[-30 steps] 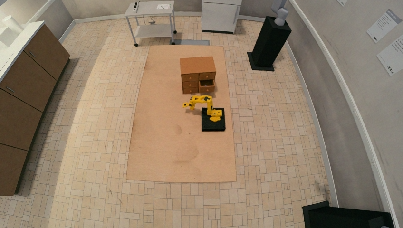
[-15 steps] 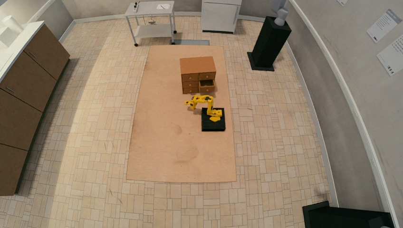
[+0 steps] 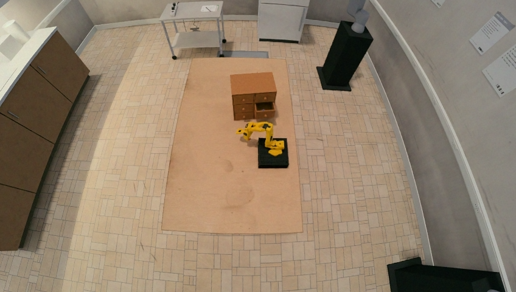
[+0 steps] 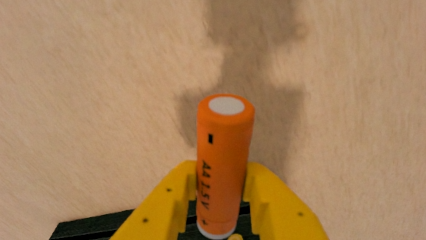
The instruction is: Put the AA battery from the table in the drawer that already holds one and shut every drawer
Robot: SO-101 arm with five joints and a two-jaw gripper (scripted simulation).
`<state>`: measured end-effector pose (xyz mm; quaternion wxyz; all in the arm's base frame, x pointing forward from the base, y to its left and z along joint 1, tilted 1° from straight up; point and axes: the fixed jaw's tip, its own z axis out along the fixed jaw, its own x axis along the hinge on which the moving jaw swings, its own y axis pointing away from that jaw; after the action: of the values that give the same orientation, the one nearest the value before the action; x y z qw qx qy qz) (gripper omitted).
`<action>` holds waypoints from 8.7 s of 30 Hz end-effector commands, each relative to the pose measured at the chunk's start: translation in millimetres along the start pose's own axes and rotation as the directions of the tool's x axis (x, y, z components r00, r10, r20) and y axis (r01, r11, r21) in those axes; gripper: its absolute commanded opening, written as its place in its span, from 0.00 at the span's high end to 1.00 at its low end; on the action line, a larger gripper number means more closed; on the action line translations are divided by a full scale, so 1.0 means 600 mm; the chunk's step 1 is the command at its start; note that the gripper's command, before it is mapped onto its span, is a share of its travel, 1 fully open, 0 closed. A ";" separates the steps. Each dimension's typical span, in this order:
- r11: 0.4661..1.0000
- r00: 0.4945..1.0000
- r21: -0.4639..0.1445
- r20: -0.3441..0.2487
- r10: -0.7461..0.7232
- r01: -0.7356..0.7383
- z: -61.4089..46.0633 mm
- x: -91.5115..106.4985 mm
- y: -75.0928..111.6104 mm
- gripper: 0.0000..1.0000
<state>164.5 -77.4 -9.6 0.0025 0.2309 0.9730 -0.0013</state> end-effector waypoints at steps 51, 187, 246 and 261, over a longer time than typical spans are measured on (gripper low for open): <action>0.814 0.814 0.002 0.012 0.581 -0.581 -0.003 0.085 -0.149 1.00; 0.684 0.231 0.003 0.943 0.242 -0.729 -0.312 0.102 -0.202 1.00; 0.681 0.227 0.003 0.944 0.240 -0.732 -0.307 0.077 -0.230 1.00; 0.680 0.227 0.003 0.944 0.241 -0.733 -0.306 0.077 -0.231 1.00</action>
<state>61.2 -178.5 176.6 0.4658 0.4841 0.6529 -0.3497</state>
